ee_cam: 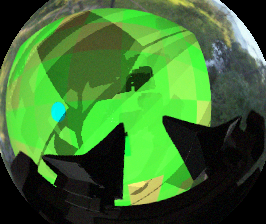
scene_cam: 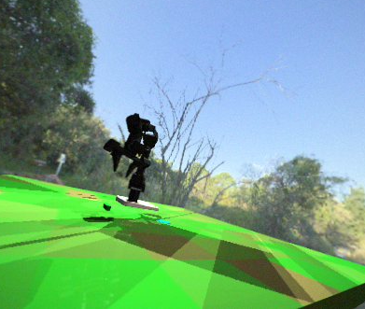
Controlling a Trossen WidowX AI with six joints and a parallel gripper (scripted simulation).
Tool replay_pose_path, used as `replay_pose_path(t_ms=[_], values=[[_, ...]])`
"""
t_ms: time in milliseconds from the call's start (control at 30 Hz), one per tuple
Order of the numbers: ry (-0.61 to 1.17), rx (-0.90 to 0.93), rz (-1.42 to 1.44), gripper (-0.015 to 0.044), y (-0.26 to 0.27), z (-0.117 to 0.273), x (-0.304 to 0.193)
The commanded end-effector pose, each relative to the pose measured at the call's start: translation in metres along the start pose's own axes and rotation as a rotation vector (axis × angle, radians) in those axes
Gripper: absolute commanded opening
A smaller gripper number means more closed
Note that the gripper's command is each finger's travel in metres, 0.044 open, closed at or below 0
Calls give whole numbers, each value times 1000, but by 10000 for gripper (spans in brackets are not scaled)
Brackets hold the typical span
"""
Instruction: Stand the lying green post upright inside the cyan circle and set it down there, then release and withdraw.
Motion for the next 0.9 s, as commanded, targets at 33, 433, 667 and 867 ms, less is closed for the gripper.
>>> replay_pose_path(t_ms=[33, 433, 667, 867], values=[[303, 103, -70, 233, -7, 4, -42], [329, 114, -77, 233, -4, -46, -57], [330, 115, -77, 233, 7, -106, -83], [330, 115, -77, 154, 7, -106, -83]])
Point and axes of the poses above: the point midway between the two fingers, 35 mm back from their tips, its own z axis back along the fingers, its own y axis across the jaws, x = y × z, the point moved 6 cm from there along z, back along the fingers, and after that the axes turned 11 degrees about -z, right-handed, at the moved point
